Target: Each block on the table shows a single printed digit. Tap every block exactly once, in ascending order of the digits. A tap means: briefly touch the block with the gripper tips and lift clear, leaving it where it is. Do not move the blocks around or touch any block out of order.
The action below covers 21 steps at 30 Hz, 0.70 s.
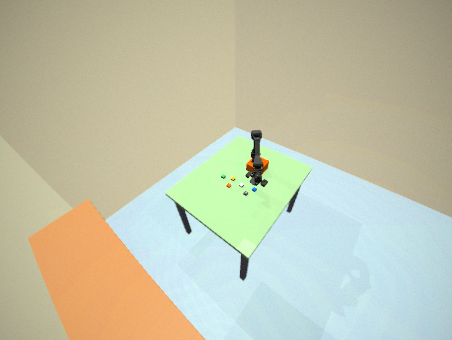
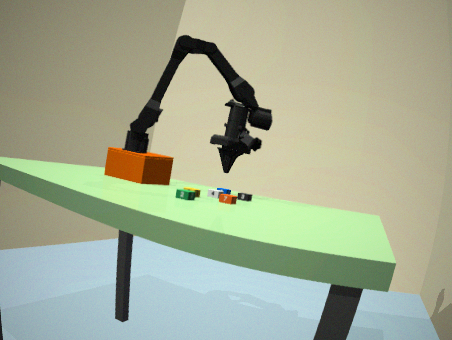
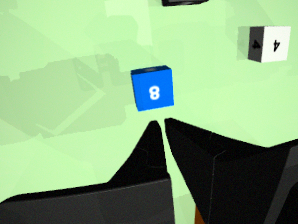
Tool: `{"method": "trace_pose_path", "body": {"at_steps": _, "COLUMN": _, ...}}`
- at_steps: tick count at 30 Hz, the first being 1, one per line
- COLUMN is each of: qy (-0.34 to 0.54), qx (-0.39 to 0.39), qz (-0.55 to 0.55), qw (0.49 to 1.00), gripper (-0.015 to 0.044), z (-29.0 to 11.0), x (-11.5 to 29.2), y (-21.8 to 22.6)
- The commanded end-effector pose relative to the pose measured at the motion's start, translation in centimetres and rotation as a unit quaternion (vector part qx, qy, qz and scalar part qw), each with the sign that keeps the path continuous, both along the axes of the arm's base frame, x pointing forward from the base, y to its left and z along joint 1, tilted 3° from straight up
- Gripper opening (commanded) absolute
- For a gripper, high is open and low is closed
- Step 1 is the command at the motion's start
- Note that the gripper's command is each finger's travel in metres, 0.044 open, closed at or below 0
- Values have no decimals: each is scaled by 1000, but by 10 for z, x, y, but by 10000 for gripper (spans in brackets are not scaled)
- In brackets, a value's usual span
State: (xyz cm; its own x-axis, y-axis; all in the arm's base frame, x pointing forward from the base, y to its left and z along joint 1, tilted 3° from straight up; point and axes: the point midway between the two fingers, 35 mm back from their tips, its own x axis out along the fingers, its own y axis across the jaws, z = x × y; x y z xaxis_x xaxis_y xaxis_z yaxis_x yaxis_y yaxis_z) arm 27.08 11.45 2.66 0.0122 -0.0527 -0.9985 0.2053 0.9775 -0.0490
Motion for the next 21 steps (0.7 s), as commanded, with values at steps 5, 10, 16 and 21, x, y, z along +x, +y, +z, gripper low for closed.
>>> {"method": "trace_pose_path", "body": {"at_steps": 5, "qy": -21, "qx": 7, "qz": 0, "qw": 1000, "gripper": 20, "z": 57, "x": 2, "y": 4}}
{"method": "trace_pose_path", "body": {"at_steps": 10, "qy": -20, "qx": 7, "qz": 0, "qw": 1000, "gripper": 20, "z": 59, "x": 10, "y": -30}}
{"method": "trace_pose_path", "body": {"at_steps": 16, "qy": -20, "qx": 5, "qz": 0, "qw": 1000, "gripper": 20, "z": 62, "x": 11, "y": -114}}
{"method": "trace_pose_path", "body": {"at_steps": 21, "qy": -20, "qx": 2, "qz": 0, "qw": 1000, "gripper": 20, "z": 65, "x": -6, "y": -179}}
